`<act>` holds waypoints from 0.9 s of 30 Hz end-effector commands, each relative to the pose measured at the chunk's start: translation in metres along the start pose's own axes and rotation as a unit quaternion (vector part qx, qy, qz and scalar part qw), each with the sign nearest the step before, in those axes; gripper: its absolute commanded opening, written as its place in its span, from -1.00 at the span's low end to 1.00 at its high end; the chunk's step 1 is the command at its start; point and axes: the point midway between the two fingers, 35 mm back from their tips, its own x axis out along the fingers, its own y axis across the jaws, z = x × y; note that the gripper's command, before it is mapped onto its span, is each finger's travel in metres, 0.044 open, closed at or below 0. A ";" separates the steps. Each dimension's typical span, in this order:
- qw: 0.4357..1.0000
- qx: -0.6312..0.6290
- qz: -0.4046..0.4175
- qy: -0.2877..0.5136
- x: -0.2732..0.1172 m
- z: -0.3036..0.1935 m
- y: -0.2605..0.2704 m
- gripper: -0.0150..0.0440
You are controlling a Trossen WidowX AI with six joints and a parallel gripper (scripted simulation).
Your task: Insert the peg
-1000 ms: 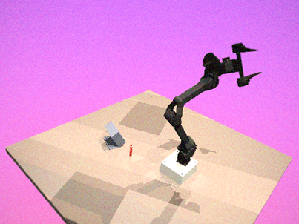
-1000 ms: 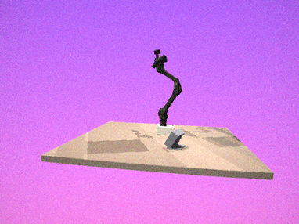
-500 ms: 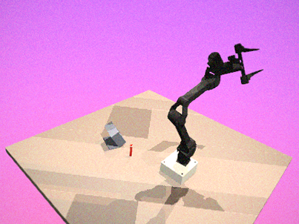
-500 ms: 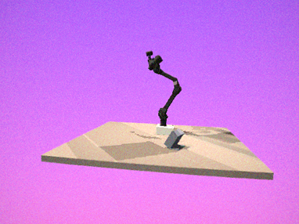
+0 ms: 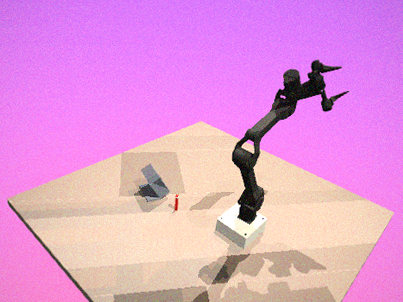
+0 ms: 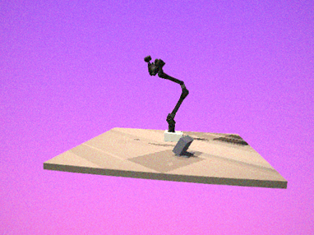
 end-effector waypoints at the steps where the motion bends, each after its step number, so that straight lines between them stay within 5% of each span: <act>1: 0.998 -0.027 0.016 0.049 -0.005 -0.032 0.007 1.00; 27: 0.942 -0.123 0.141 0.278 -0.085 -0.168 0.057 1.00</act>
